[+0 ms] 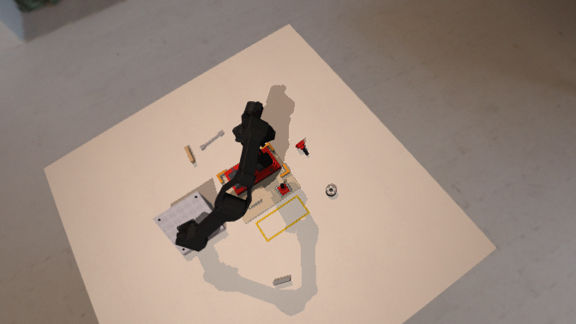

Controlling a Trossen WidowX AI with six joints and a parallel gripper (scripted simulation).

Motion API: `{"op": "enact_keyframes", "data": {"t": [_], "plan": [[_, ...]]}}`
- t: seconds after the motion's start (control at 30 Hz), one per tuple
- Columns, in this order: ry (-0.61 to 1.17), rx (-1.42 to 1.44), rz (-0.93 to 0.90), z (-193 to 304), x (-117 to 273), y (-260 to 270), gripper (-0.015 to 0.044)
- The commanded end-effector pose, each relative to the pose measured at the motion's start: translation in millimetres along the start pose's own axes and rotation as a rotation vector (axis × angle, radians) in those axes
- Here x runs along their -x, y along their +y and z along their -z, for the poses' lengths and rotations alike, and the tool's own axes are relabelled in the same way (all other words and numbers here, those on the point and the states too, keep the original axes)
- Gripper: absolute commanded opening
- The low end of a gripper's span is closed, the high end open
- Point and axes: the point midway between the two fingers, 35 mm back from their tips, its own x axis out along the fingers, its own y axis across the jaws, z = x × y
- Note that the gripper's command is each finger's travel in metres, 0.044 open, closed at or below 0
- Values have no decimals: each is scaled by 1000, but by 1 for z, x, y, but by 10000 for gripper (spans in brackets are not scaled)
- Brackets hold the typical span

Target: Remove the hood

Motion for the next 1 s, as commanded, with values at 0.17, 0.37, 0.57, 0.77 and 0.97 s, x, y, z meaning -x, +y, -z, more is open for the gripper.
{"op": "enact_keyframes", "data": {"t": [0.17,0.37,0.57,0.77,0.97], "plan": [[-1,11,9,0,-5,-1,440],[-1,11,9,-1,-10,-1,440],[-1,10,9,-1,-15,-1,440],[-1,10,9,-1,-20,-1,440],[-2,10,9,-2,-25,-1,440]]}}
